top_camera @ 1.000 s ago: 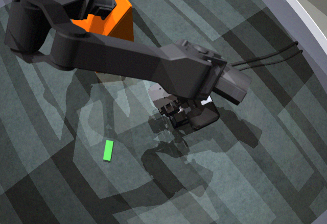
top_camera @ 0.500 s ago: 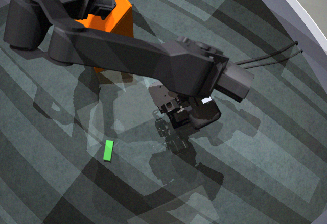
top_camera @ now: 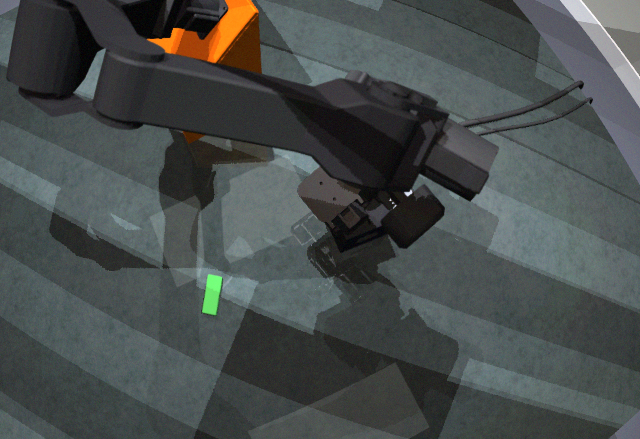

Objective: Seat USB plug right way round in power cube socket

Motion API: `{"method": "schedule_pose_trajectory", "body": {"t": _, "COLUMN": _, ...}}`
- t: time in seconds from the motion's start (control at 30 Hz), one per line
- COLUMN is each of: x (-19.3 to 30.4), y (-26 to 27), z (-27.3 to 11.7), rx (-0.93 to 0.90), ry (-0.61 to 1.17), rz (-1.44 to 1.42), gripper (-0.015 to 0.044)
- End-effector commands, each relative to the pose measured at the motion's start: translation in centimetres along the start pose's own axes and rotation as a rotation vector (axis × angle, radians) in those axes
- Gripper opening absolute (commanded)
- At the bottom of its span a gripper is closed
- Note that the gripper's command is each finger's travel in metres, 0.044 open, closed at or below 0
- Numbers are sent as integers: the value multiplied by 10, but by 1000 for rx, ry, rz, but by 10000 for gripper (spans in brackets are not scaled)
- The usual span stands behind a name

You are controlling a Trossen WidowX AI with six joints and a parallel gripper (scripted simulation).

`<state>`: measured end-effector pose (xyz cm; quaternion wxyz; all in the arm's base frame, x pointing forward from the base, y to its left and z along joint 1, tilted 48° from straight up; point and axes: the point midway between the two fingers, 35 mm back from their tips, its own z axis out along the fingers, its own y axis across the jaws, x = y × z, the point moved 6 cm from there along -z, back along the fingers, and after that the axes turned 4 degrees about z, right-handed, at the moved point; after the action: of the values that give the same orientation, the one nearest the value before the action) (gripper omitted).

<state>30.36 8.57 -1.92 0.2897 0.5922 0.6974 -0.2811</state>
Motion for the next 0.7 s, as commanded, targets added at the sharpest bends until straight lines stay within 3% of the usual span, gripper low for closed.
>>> {"method": "schedule_pose_trajectory", "body": {"t": 0.0, "x": 0, "y": 0, "z": 0, "rx": 0, "ry": 0, "rz": -88, "gripper": 0}}
{"method": "schedule_pose_trajectory", "body": {"t": 0.67, "x": 0, "y": 0, "z": 0, "rx": 0, "ry": 0, "rz": -612, "gripper": 0}}
